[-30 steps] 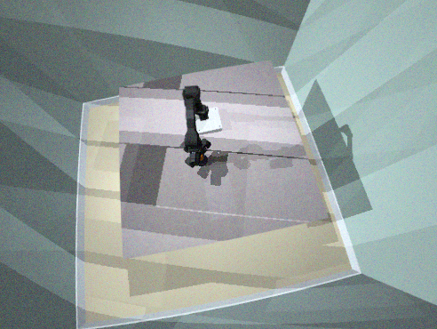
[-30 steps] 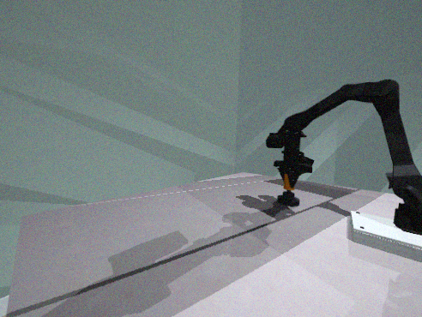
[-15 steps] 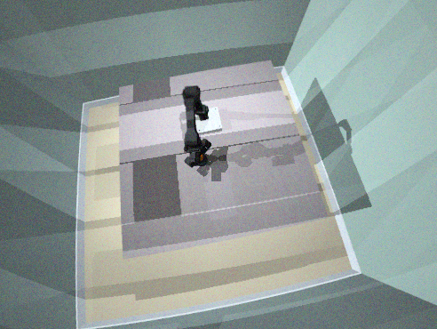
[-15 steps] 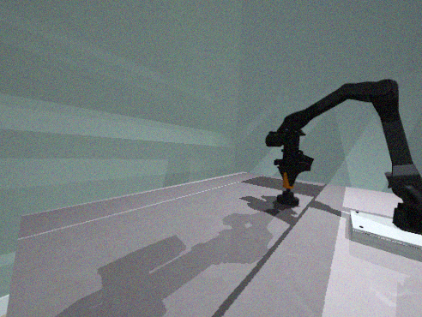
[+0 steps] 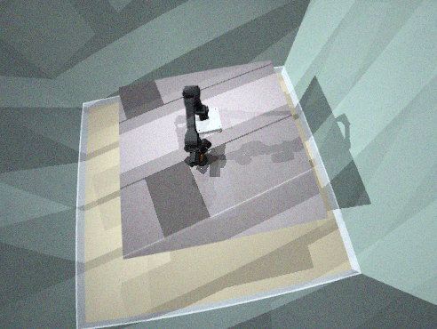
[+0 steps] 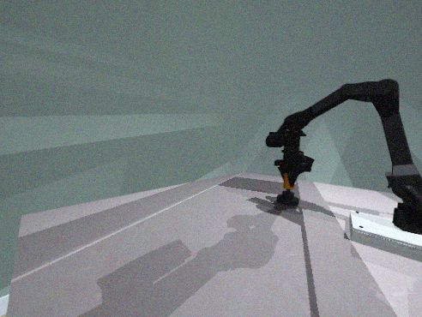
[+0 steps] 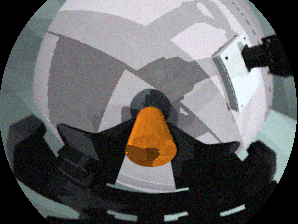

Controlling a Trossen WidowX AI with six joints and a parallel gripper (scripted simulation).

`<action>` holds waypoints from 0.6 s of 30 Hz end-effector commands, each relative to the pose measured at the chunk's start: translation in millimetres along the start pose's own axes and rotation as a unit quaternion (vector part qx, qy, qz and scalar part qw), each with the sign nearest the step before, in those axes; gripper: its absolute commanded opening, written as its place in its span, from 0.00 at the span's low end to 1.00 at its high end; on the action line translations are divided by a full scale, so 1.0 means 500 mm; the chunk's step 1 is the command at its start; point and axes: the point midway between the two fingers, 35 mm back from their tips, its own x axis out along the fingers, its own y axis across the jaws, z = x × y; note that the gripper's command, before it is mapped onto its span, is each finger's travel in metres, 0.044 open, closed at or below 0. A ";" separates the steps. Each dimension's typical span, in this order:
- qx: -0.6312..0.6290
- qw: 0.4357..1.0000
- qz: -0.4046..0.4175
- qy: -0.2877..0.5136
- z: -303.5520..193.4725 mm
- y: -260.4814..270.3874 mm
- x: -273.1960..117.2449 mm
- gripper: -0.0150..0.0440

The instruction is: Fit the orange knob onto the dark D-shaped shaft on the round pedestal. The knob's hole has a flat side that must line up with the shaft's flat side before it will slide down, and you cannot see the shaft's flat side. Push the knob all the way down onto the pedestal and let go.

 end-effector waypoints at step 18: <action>0.028 1.000 0.001 0.000 0.000 0.000 0.002 0.25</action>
